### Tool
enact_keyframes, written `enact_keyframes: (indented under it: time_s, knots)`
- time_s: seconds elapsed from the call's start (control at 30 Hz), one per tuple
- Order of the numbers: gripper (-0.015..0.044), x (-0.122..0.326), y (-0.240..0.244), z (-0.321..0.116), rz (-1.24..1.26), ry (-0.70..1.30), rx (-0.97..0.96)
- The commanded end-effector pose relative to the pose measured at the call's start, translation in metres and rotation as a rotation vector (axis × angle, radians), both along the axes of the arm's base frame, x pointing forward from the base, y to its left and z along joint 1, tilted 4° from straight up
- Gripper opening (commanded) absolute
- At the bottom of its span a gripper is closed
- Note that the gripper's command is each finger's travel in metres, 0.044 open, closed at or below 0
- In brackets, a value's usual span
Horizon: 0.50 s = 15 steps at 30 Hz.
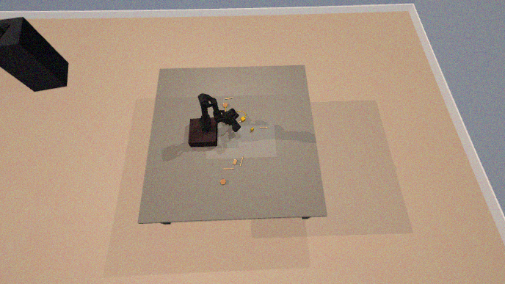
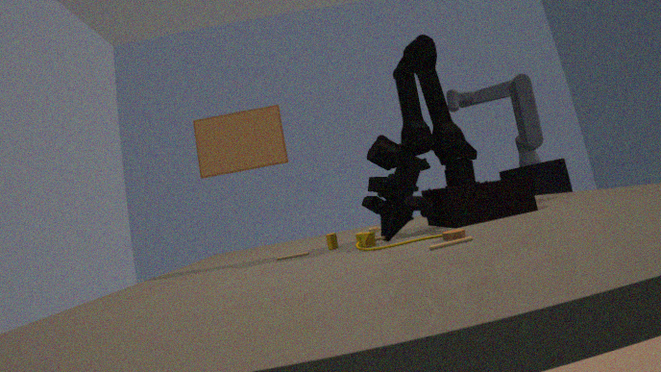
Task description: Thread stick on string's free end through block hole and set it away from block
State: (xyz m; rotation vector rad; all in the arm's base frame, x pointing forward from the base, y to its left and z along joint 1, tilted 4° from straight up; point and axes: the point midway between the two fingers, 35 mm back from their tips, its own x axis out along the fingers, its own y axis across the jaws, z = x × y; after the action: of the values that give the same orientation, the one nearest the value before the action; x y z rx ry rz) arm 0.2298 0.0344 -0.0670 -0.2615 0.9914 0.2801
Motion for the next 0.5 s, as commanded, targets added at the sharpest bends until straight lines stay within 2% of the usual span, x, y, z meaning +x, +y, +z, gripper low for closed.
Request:
enact_keyframes:
  time_s: [0.0, 0.47]
  knots:
    - [0.0, -0.0079, -0.0016, -0.0022, 0.002, 0.005, -0.002]
    - [0.0, -0.0148, -0.004, 0.005, 0.009, 0.081, -0.04]
